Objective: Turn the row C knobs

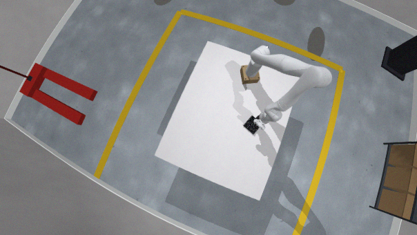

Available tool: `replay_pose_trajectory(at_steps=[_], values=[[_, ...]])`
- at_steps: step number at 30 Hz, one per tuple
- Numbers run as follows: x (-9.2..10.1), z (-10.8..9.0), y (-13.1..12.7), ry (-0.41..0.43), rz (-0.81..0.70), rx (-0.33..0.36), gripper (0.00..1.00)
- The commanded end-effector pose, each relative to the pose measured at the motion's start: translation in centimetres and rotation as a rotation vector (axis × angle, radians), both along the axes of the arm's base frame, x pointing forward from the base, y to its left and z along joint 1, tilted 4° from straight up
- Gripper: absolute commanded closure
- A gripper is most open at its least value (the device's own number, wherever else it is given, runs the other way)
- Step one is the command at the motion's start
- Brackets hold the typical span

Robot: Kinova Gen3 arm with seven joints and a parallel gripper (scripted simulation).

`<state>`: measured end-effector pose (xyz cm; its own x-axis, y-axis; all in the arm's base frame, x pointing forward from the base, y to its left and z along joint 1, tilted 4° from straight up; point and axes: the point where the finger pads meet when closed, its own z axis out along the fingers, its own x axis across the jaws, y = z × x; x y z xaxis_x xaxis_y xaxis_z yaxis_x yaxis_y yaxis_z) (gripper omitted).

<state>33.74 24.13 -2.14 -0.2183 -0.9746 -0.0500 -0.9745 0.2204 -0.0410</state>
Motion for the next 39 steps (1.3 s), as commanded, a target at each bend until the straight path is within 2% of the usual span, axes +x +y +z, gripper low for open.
replay_pose_trajectory(at_steps=[1, 20, 39], values=[[0.04, 0.06, 0.03, -0.001, 0.0, 0.001, 0.7], [0.04, 0.06, 0.03, -0.003, 0.038, -0.001, 0.7], [0.04, 0.06, 0.03, -0.009, 0.209, -0.01, 0.7]])
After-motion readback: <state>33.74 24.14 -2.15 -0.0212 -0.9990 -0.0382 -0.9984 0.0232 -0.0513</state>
